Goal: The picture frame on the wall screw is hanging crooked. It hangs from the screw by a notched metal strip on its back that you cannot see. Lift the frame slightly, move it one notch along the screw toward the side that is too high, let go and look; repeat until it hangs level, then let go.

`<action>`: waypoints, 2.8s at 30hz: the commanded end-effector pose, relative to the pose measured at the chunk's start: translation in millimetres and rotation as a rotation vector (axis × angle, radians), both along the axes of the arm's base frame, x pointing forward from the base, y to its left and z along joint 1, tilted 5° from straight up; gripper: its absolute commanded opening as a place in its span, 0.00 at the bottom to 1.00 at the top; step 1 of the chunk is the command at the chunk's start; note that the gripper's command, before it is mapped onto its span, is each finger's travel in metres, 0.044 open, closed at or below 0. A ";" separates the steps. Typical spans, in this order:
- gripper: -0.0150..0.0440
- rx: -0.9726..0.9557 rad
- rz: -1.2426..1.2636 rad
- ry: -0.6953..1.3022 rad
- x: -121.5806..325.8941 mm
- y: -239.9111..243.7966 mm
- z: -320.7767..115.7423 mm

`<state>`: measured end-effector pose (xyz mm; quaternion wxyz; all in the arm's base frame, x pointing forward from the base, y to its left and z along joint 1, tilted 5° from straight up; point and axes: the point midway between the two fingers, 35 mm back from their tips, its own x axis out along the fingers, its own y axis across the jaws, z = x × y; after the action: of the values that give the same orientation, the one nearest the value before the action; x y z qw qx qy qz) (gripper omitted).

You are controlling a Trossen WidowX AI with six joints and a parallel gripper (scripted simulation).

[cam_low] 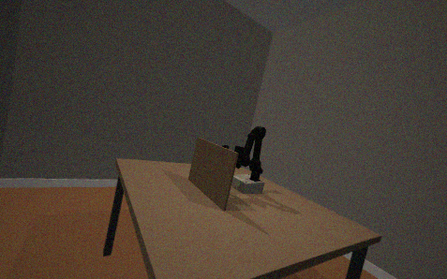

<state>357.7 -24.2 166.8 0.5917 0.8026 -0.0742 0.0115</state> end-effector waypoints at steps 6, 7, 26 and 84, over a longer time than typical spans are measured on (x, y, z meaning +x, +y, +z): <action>0.39 0.003 0.003 0.000 0.3 0.5 -0.3; 0.38 0.003 0.003 0.000 0.3 0.5 -0.3; 0.25 0.003 0.003 0.000 -0.1 -0.5 1.6; 0.25 0.002 0.003 0.000 -1.1 -2.2 10.4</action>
<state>356.7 -26.8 173.9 0.5925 0.8024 -0.0702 0.0083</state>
